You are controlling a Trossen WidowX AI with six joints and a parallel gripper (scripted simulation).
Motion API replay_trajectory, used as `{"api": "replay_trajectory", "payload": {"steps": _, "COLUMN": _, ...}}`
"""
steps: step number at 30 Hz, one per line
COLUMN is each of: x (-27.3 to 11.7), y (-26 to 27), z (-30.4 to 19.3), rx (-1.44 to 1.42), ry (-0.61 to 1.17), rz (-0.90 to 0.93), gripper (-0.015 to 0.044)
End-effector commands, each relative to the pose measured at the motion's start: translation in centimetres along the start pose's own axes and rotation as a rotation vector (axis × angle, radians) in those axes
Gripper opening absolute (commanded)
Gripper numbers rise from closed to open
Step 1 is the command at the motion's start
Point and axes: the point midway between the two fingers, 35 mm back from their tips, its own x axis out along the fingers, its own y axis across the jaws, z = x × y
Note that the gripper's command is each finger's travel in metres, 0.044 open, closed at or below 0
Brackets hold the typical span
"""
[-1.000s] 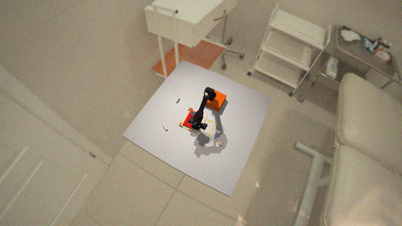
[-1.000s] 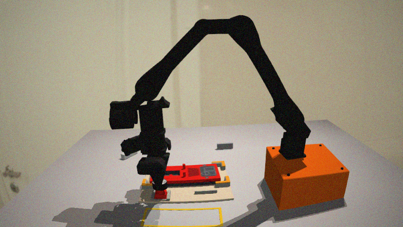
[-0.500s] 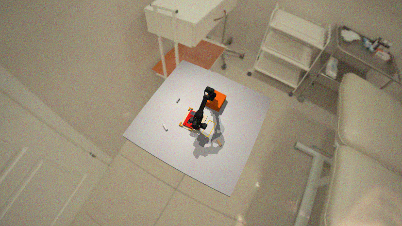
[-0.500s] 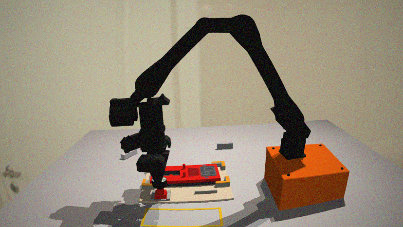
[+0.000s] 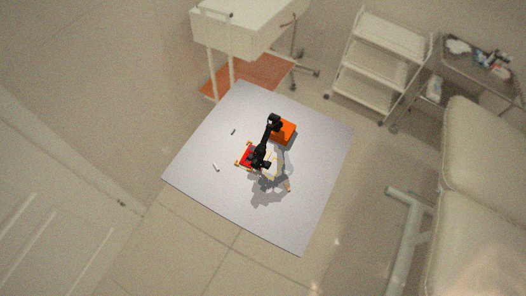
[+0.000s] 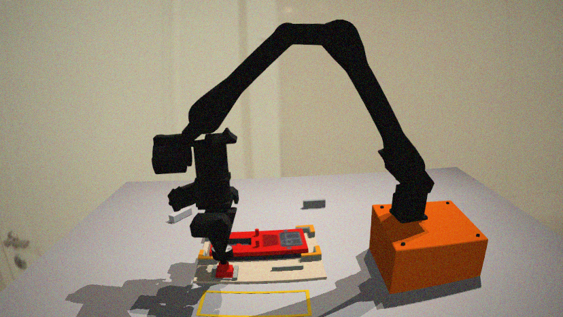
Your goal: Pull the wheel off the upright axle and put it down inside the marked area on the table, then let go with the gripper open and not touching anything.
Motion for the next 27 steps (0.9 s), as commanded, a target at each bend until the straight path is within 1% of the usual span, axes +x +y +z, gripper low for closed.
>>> {"api": "replay_trajectory", "payload": {"steps": 1, "x": -0.29, "y": -0.01, "z": 0.04, "rx": 0.0, "ry": -0.003, "rz": 0.0, "gripper": 0.0}}
{"api": "replay_trajectory", "payload": {"steps": 27, "x": -1.14, "y": -0.01, "z": 0.04, "rx": 0.0, "ry": -0.005, "rz": -0.001, "gripper": 0.0}}
